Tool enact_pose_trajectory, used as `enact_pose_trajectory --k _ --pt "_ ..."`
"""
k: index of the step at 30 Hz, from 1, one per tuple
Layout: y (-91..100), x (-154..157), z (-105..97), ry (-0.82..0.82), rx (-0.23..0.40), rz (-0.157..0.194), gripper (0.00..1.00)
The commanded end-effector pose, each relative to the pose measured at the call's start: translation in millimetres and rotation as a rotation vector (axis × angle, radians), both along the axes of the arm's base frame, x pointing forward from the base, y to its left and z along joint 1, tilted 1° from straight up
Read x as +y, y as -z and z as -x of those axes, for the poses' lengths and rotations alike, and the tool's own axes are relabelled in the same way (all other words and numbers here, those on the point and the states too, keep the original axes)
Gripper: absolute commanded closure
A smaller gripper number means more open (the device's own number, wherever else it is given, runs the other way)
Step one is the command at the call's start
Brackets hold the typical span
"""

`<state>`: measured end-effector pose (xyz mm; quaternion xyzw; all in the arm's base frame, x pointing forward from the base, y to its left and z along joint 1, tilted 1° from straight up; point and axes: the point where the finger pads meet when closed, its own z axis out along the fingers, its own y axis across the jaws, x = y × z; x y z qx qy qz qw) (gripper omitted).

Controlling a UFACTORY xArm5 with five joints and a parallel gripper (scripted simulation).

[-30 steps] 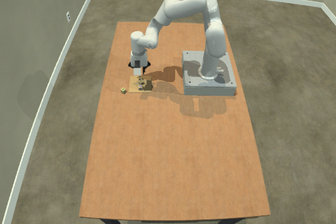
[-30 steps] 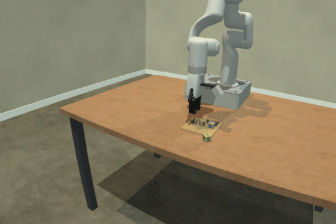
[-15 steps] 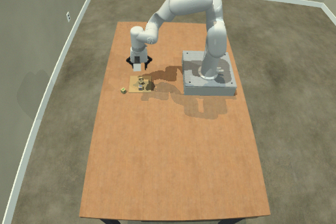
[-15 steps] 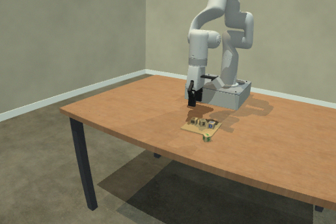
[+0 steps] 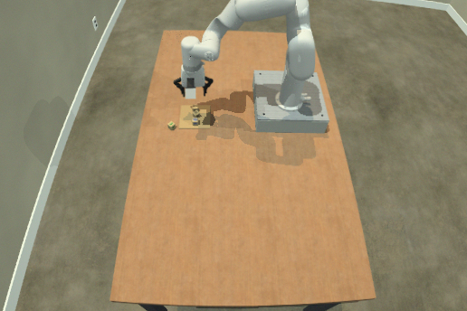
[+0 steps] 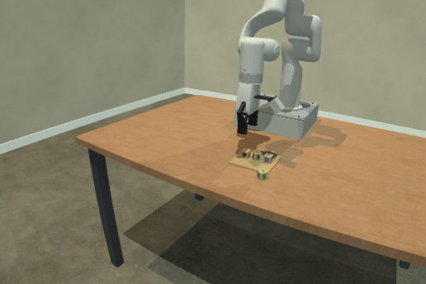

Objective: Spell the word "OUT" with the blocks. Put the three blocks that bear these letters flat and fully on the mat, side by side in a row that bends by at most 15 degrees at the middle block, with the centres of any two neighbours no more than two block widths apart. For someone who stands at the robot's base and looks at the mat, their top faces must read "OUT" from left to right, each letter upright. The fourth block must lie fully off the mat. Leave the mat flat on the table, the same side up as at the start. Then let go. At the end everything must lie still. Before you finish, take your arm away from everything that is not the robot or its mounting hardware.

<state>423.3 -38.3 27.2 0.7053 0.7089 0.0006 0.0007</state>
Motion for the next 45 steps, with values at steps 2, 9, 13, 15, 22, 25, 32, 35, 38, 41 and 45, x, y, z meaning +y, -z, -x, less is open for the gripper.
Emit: enact_pose_trajectory --k 2,9,13,15,22,25,32,35,38,41,45 --pt "-1.1 -0.1 -1.3 0.0 -0.004 0.0 0.0" --pt "5.1 1.2 0.1 -0.004 -0.003 0.0 0.0" --pt "6.8 1.5 0.4 -0.005 -0.003 0.0 0.58" --pt "6.8 1.5 0.4 -0.005 -0.003 0.0 0.58" --pt "6.8 1.5 0.4 -0.005 -0.003 0.0 0.58" --pt "6.8 1.5 0.4 -0.005 -0.003 0.0 0.58" --pt "6.8 1.5 0.4 -0.005 -0.003 0.0 0.58" --pt "6.8 1.5 0.4 -0.005 -0.003 0.0 0.58" --pt "6.8 1.5 0.4 -0.005 -0.003 0.0 0.58" --pt "6.8 1.5 0.4 -0.005 -0.003 0.0 0.58" --pt "6.8 1.5 0.4 -0.005 -0.003 0.0 0.58"
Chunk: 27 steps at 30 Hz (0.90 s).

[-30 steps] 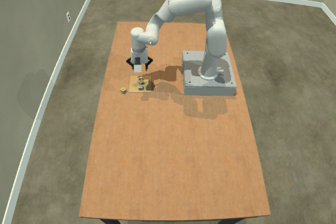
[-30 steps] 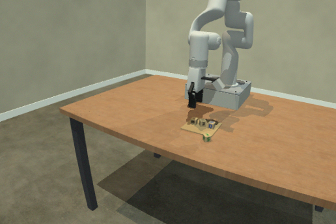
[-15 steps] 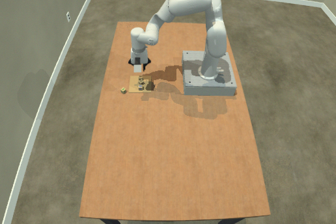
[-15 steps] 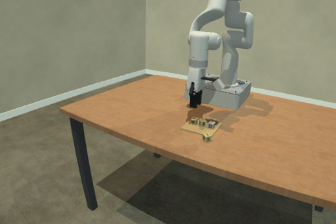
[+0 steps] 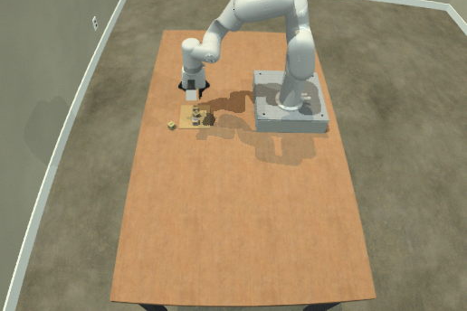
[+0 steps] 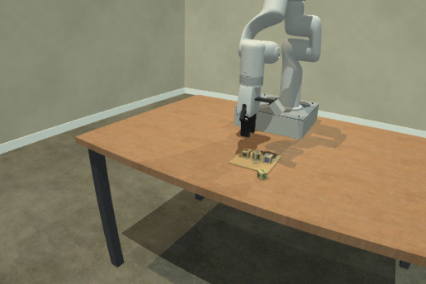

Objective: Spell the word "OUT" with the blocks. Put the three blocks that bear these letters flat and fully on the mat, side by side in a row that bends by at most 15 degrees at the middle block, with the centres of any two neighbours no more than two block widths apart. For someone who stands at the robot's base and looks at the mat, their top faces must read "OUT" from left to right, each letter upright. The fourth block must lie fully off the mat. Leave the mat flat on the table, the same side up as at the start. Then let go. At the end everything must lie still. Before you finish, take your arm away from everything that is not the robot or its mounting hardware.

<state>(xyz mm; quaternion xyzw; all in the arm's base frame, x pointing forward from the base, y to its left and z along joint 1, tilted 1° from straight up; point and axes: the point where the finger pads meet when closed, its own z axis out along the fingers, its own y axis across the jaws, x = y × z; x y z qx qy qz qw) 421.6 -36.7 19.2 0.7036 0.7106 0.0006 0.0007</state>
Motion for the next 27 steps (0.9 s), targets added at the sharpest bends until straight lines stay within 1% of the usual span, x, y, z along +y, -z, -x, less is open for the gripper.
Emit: enact_pose_trajectory --k 1,15,27 --pt "-1.1 0 -1 0.0 -0.003 0.0 0.58" --pt "2.0 0 -1 0.0 -0.003 0.0 0.58" --pt "16.0 0 -1 0.0 -0.004 0.0 0.58"
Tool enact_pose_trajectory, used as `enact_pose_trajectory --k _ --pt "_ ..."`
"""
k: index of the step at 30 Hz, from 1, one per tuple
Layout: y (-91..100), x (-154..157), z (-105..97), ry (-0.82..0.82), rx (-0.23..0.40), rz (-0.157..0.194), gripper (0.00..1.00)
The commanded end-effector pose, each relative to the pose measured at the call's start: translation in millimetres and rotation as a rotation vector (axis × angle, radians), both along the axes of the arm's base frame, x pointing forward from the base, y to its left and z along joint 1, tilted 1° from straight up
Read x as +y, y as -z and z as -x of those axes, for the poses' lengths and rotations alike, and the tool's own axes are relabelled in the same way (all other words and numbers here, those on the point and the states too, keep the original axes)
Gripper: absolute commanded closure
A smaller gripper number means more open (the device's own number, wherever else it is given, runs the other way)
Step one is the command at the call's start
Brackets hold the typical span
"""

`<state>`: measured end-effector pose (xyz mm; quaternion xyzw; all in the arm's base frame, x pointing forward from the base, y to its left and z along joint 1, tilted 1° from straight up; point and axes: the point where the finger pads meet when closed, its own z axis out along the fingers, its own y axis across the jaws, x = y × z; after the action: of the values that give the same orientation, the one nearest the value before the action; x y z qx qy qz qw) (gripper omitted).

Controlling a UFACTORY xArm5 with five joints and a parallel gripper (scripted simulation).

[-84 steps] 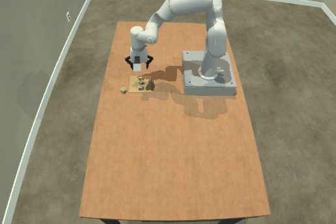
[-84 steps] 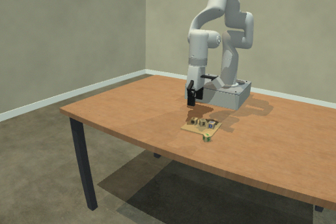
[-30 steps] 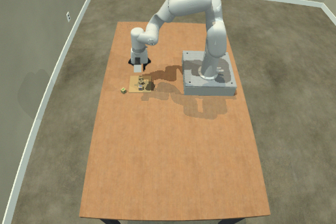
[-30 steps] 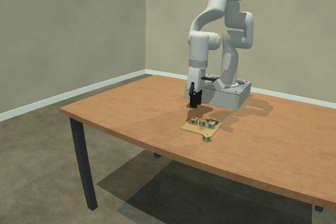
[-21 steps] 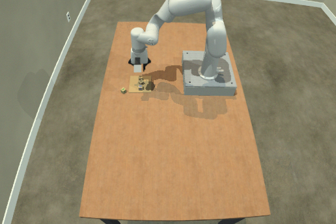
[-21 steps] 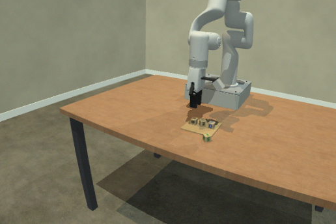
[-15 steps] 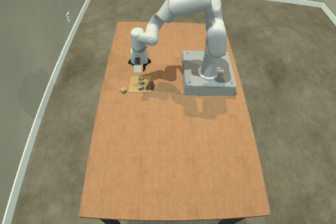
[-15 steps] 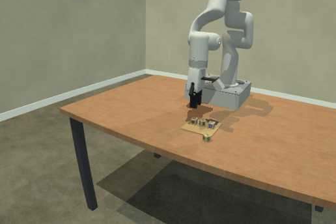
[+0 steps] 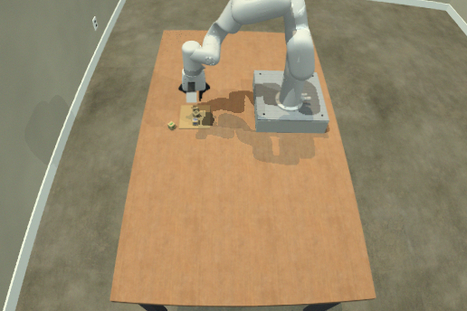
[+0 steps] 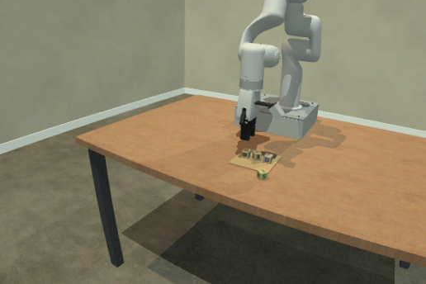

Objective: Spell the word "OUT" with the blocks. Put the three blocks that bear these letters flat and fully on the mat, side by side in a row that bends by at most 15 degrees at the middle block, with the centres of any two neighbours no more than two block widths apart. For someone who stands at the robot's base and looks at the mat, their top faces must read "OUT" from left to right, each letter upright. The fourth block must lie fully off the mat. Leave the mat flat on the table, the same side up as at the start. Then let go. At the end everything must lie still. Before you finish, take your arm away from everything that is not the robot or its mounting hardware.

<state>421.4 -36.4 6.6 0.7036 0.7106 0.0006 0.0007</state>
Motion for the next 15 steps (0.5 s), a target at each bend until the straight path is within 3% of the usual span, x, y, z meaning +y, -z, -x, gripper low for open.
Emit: enact_pose_trajectory --k 1,15 --pt "4.9 0 -1 0.0 -0.003 0.0 0.58" --pt "23.7 0 -2 0.0 -0.004 0.0 0.58"
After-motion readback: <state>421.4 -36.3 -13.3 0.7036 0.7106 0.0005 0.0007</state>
